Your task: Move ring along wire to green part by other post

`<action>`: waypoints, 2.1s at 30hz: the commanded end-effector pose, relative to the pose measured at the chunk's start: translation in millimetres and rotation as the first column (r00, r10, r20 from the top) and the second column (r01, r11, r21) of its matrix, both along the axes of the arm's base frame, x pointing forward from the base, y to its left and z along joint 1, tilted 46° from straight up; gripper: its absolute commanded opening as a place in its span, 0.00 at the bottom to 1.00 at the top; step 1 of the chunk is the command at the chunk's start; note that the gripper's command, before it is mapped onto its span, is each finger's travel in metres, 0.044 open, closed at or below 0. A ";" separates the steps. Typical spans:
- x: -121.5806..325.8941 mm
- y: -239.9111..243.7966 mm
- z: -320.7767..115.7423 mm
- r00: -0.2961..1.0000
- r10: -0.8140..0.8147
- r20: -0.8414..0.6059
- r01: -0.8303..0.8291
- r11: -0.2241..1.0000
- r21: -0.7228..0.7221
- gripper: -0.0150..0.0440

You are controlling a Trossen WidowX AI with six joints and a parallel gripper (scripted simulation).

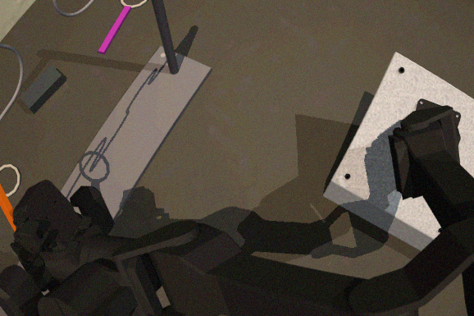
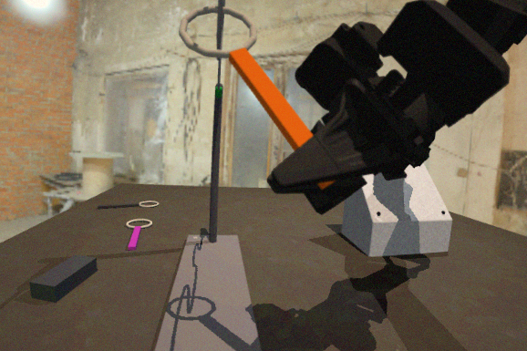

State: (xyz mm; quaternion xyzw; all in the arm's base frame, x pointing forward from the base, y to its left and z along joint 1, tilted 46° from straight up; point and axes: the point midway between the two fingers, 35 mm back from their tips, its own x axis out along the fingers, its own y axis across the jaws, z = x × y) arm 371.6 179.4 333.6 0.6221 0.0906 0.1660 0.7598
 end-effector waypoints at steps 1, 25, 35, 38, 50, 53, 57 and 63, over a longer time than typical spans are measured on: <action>-0.1 -5.3 -16.2 1.000 -0.007 -0.014 0.005 0.994 -0.108 0.00; -2.1 -40.2 -75.0 0.997 -0.045 -0.065 0.010 0.886 -0.464 0.00; -3.0 -50.2 -86.3 0.996 -0.051 -0.069 0.009 0.865 -0.502 0.00; -3.2 -52.9 -89.3 0.996 -0.052 -0.070 0.009 0.860 -0.510 0.00; -4.3 -65.3 -102.8 0.995 -0.060 -0.075 0.008 0.832 -0.554 0.00; -4.7 -69.5 -107.1 0.995 -0.064 -0.078 0.008 0.818 -0.575 0.00; -5.4 -76.0 -113.3 0.994 -0.070 -0.081 0.006 0.792 -0.610 0.00; -6.8 -88.8 -123.9 0.993 -0.083 -0.089 0.001 0.734 -0.679 0.00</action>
